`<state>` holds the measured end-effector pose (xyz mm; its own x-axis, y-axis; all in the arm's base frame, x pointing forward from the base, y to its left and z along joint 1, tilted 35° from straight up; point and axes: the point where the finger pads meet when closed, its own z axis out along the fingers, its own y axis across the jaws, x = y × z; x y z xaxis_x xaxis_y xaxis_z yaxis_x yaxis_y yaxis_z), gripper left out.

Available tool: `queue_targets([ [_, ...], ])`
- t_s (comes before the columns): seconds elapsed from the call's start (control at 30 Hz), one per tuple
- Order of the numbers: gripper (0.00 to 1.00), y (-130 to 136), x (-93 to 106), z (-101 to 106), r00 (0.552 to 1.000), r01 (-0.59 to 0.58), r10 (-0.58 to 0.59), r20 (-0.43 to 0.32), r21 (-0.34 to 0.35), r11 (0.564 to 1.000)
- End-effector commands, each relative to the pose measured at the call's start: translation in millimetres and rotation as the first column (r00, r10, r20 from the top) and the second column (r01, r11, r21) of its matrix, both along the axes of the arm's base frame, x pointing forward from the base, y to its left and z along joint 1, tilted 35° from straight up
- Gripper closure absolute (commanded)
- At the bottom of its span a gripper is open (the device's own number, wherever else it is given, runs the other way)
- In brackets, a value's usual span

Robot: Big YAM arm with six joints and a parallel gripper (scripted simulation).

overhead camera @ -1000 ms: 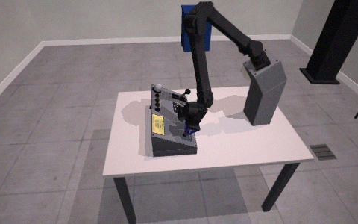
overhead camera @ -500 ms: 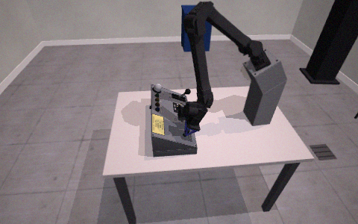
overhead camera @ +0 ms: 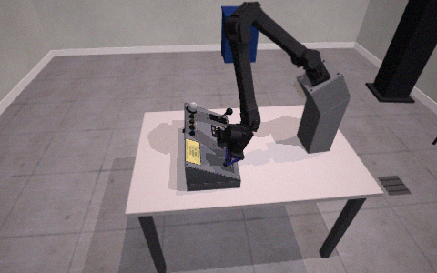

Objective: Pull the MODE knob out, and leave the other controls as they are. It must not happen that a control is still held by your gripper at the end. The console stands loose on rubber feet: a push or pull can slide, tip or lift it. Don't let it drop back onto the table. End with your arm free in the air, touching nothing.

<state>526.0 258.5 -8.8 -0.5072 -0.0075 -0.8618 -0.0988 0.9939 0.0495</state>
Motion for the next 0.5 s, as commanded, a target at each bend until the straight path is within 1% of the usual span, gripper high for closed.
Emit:
queue_targets([
  [0.0, 1.0, -3.9, 6.3, -4.2, 1.0, 0.01, -0.01, -0.001, -0.006, 1.0],
  [0.47, 1.0, -2.6, 4.8, -4.0, 1.0, 0.008, -0.008, -0.002, -0.006, 1.0],
])
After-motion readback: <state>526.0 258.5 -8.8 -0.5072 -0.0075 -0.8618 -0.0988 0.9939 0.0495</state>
